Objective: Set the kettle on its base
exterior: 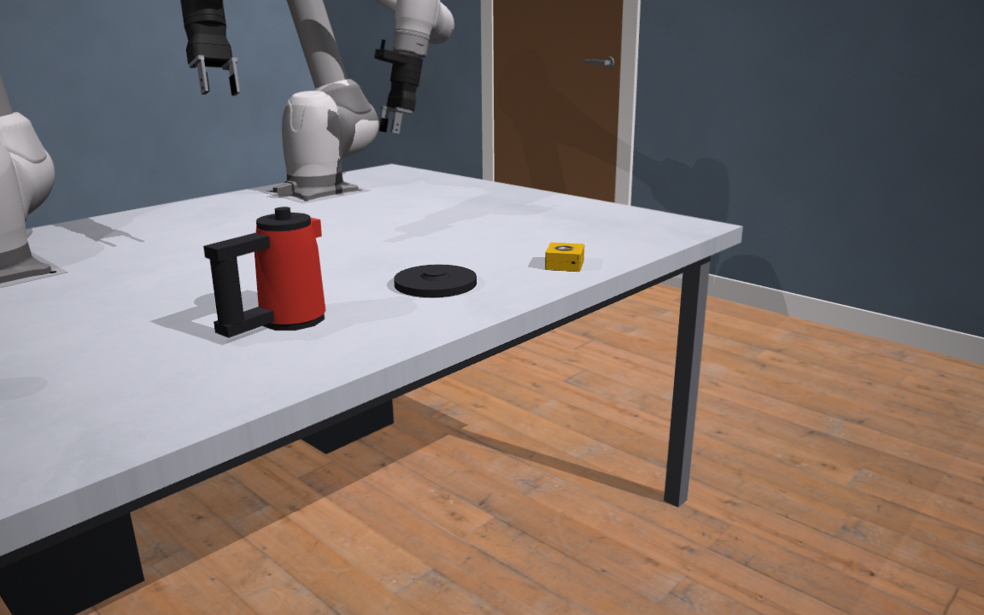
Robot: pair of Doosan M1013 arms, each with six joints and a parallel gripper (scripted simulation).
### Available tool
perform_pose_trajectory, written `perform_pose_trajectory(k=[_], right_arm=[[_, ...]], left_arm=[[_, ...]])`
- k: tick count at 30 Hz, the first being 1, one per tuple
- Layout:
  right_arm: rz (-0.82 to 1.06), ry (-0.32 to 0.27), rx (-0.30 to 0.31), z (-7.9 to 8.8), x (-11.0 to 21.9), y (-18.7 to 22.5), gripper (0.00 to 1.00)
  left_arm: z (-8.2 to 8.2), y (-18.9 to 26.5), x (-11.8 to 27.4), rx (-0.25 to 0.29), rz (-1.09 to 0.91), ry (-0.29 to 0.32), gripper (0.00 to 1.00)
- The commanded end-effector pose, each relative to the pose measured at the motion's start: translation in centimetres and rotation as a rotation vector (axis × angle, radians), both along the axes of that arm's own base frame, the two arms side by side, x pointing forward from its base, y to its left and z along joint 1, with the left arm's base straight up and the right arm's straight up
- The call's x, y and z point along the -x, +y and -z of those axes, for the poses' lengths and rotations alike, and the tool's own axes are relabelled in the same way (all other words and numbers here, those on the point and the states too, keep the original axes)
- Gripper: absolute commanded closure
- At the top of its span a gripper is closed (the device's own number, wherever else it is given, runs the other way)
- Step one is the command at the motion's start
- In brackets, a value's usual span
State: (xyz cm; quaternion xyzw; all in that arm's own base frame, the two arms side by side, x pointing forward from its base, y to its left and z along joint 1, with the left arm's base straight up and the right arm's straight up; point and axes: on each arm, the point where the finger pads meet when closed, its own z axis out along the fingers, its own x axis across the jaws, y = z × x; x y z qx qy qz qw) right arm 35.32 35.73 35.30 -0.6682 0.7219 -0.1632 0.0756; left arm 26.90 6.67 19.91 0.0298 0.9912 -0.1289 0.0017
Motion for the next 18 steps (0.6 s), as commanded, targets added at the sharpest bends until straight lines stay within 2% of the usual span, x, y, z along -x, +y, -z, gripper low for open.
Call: perform_pose_trajectory(k=[1, 8, 15, 18], right_arm=[[0.0, 0.0, -0.001, -0.1, 0.0, 0.0, 0.0], [0.0, 0.0, -0.001, -0.1, 0.0, 0.0, 0.0], [0.0, 0.0, -0.001, -0.1, 0.0, 0.0, 0.0], [0.0, 0.0, -0.001, -0.1, 0.0, 0.0, 0.0]], left_arm=[[0.2, 2.6, 0.5, 0.01, 0.002, 0.027, 0.0], [0.9, 9.1, 3.4, 0.061, -0.014, 0.092, 0.0], [1.6, 15.4, 8.2, 0.149, -0.035, 0.138, 0.0], [1.7, 16.2, 9.0, 0.164, -0.038, 0.142, 0.0]])
